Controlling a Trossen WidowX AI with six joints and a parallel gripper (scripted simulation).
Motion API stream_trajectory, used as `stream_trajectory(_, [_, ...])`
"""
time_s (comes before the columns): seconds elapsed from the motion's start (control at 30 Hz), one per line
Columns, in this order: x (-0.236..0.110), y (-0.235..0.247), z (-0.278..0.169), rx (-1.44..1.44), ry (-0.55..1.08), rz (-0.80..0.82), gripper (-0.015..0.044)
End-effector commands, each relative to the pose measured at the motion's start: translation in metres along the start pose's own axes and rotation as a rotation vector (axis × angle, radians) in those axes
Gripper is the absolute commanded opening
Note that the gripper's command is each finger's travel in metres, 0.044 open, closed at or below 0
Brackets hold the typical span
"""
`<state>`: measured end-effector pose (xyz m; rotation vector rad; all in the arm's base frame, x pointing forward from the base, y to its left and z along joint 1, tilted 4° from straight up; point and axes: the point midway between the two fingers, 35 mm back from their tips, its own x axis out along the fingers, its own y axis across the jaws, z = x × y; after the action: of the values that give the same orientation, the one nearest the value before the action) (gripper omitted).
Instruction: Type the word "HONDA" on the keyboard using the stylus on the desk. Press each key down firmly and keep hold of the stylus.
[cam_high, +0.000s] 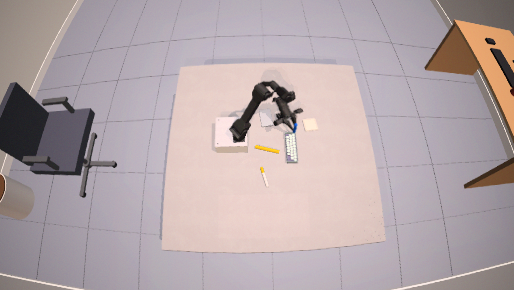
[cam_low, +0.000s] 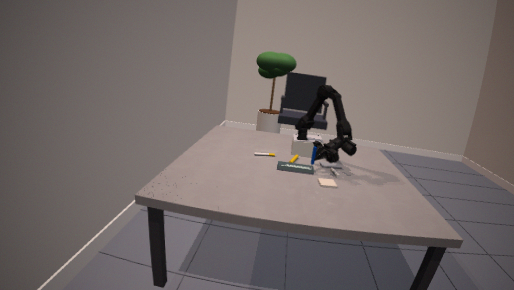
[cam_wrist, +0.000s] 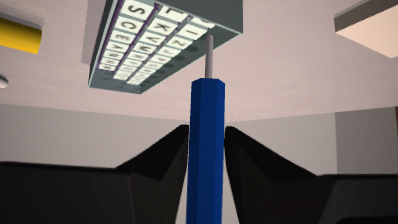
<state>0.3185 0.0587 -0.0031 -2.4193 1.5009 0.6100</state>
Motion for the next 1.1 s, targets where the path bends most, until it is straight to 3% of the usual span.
stream_trajectory(0.0, [0.002, 0.0002, 0.0022, -0.007, 0.007, 0.0, 0.0081])
stream_trajectory(1.07, [0.0066, 0.0002, 0.0099, -0.007, 0.007, 0.0, 0.0081])
